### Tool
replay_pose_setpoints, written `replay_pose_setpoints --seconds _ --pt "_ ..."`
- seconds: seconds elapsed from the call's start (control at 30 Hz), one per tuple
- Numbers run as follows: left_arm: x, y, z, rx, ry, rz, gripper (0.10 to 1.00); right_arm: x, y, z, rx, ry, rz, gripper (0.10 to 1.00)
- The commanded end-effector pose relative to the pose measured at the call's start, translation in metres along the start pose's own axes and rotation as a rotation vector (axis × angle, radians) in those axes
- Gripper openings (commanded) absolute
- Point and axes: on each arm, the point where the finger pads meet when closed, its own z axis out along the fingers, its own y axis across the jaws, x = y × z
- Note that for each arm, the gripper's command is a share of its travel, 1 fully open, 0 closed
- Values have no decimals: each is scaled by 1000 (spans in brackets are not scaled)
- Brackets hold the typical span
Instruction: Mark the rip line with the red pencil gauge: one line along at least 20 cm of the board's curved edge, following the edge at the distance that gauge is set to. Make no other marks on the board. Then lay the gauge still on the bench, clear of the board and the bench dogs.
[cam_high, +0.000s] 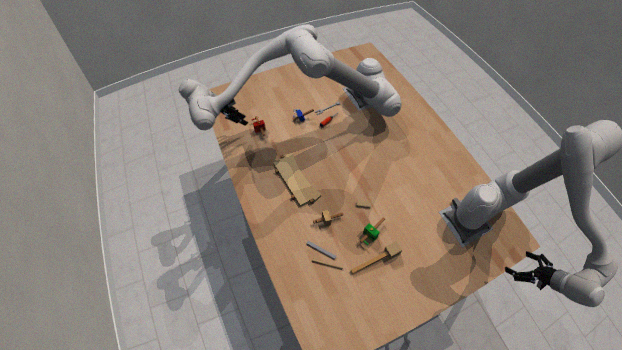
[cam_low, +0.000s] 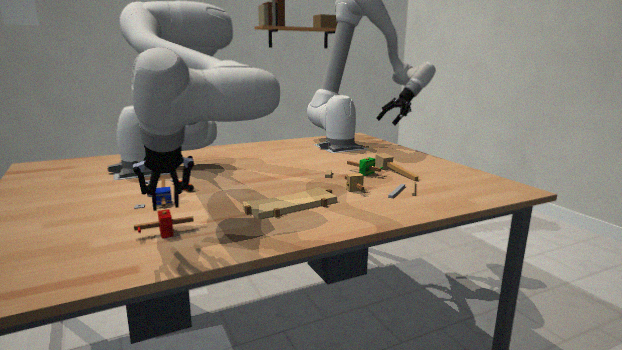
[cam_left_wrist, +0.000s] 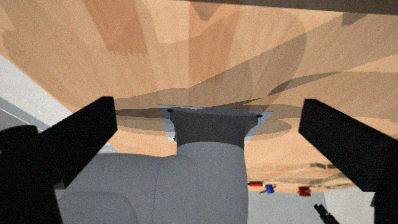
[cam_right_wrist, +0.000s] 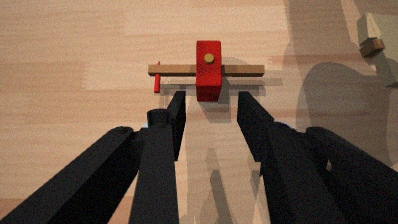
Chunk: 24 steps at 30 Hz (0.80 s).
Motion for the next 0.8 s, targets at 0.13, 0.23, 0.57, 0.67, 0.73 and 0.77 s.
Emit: replay_pose_setpoints --seconds 0.13,0.23,0.57,0.67,0.73,0.77 --pt "-4 -3 2 0 -8 -2 1000 -10 0 17 8 4 6 372" --pt "-4 -3 2 0 -8 -2 1000 -8 0 16 8 4 6 372" --pt "-4 -3 2 0 -8 -2 1000 -8 0 18 8 0 6 372" --pt "-4 -3 2 0 -8 -2 1000 -8 0 21 8 -1 6 372" --pt "-4 -3 2 0 -8 -2 1000 -8 0 21 8 -1 6 372" --pt "-4 -3 2 0 -8 -2 1000 -8 0 22 8 0 6 372"
